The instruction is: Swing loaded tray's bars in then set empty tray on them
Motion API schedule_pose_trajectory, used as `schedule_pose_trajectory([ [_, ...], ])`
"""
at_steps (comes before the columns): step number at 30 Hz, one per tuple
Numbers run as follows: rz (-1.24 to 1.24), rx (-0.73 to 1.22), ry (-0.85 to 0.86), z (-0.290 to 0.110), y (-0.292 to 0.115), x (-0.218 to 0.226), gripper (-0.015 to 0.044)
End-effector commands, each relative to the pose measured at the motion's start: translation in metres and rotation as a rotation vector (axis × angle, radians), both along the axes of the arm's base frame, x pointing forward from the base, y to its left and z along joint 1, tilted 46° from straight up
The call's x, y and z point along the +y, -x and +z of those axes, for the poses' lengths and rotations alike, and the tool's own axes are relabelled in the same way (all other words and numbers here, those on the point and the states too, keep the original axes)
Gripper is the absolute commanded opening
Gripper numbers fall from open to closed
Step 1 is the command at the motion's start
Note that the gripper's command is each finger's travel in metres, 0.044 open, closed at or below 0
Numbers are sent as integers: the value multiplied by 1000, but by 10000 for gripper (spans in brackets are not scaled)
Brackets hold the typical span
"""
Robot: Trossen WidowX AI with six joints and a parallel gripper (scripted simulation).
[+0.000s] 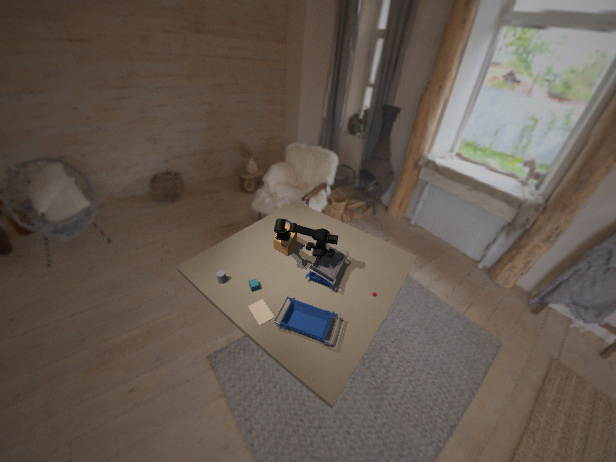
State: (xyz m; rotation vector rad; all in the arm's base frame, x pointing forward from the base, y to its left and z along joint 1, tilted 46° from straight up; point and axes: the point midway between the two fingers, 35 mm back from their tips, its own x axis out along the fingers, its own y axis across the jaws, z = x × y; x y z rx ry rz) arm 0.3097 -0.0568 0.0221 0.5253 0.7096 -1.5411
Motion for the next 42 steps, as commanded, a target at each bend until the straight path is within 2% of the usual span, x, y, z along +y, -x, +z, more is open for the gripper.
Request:
schedule_pose_trajectory([
  [1,-8,16,1,-2,4,-4,0],
  [42,-7,15,1,-6,8,-8,0],
])
